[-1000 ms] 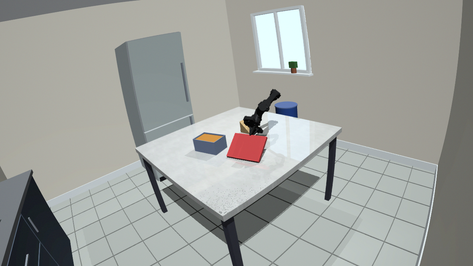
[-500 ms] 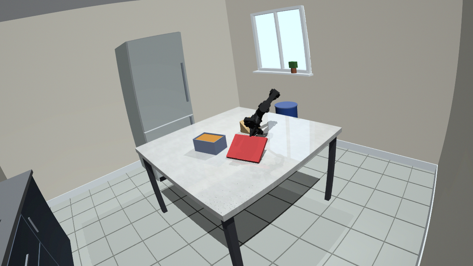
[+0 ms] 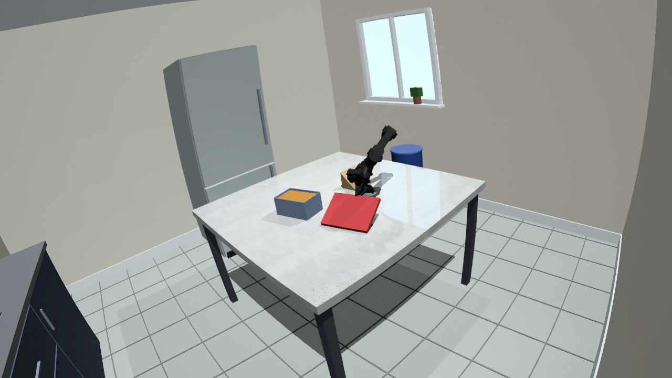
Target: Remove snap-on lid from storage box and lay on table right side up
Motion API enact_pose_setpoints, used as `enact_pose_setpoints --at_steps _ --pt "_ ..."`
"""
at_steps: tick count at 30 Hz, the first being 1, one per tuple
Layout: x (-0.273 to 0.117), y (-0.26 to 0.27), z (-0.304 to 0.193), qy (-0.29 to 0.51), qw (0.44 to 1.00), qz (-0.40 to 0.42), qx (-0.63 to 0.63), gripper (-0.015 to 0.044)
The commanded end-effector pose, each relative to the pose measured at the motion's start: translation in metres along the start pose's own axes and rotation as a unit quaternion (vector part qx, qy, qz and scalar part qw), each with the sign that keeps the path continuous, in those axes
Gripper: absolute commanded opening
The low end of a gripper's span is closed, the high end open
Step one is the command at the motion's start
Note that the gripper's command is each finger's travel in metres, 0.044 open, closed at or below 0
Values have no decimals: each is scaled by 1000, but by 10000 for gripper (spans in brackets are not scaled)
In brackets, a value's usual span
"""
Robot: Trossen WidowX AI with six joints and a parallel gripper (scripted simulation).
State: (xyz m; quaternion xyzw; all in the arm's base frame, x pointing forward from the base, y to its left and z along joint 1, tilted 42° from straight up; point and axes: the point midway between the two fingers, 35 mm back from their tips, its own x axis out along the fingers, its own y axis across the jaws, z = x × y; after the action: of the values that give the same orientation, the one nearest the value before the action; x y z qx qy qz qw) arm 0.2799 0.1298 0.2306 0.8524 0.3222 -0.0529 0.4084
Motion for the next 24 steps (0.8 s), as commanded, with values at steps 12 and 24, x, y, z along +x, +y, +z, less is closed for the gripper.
enact_pose_setpoints --at_steps 12,24 --pt "10 -17 3 -2 1000 -12 4 0" --pt "16 -25 3 -2 1000 -12 4 0"
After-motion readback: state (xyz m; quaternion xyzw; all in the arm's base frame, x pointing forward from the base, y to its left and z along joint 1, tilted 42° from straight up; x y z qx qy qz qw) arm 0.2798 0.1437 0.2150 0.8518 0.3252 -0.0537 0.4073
